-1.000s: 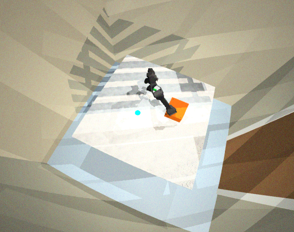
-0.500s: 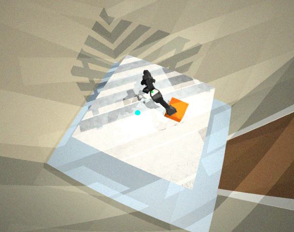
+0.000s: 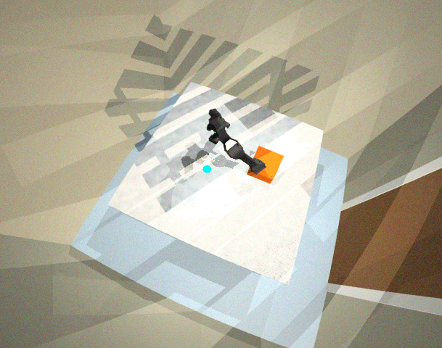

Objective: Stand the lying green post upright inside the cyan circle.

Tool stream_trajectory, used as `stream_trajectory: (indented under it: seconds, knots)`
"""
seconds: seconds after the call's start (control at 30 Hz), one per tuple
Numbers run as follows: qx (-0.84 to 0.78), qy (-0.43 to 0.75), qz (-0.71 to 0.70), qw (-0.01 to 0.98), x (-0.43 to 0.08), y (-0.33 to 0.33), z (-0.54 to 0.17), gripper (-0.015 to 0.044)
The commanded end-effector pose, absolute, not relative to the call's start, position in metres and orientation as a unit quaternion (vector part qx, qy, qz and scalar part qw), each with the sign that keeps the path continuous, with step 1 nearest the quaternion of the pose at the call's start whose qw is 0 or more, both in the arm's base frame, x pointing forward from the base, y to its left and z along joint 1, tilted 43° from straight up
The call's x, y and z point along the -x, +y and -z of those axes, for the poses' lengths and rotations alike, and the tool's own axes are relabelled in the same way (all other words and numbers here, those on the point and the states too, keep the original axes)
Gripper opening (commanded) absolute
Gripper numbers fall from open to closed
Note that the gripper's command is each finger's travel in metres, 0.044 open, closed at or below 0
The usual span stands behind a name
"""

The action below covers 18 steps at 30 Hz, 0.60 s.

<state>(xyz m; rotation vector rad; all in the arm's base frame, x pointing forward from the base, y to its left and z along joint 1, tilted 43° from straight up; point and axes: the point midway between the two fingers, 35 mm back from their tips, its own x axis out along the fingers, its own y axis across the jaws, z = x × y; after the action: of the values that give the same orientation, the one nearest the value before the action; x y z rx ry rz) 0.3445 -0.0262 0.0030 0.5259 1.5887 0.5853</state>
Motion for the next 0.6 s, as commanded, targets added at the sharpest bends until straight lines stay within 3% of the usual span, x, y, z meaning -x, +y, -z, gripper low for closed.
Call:
stream_trajectory:
  seconds: [0.0,0.57]
  knots:
    - [-0.238,0.697,-0.249,0.629,-0.346,-0.015,-0.014,0.0023]
    - [-0.261,0.704,-0.226,0.621,-0.348,0.025,-0.053,0.0023]
